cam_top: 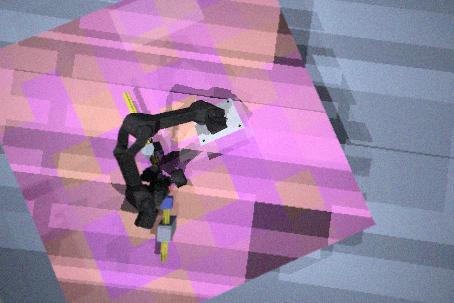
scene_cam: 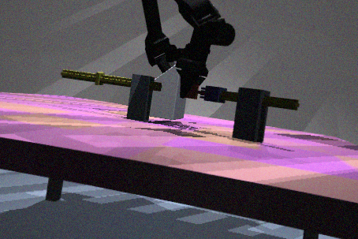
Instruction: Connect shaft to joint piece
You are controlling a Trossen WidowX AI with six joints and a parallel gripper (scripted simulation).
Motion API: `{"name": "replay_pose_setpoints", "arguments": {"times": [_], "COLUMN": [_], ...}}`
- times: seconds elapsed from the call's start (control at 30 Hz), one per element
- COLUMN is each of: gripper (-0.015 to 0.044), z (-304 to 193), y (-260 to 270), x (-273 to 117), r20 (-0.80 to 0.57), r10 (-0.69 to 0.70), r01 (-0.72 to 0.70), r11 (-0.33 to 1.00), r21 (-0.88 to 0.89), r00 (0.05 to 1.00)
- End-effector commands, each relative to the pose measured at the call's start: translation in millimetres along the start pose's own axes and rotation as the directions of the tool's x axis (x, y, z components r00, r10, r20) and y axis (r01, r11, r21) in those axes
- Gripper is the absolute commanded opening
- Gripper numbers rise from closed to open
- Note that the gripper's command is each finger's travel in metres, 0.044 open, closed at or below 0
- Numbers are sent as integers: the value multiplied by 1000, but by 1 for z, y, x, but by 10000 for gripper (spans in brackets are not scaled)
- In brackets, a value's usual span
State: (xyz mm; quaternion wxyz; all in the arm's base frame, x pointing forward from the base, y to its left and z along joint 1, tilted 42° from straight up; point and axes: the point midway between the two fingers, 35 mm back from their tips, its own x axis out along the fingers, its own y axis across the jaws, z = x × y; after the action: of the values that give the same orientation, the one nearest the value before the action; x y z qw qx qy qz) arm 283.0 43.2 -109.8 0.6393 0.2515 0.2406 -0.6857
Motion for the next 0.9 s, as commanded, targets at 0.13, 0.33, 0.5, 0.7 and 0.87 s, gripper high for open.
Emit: {"name": "replay_pose_setpoints", "arguments": {"times": [0.13,0.33,0.5,0.7,0.87], "gripper": [440,440,440,440,440], "z": [0,1,2,4,6], "y": [3,4,6,7,7], "x": [-11,-18,-33,-50,-66], "r20": [67,55,33,5,-19], "r10": [17,17,18,19,20], "r01": [-17,-13,-10,-15,-27], "r11": [1000,997,970,901,814], "r21": [6,-78,-244,-434,-580], "r00": [998,998,999,1000,1000]}}
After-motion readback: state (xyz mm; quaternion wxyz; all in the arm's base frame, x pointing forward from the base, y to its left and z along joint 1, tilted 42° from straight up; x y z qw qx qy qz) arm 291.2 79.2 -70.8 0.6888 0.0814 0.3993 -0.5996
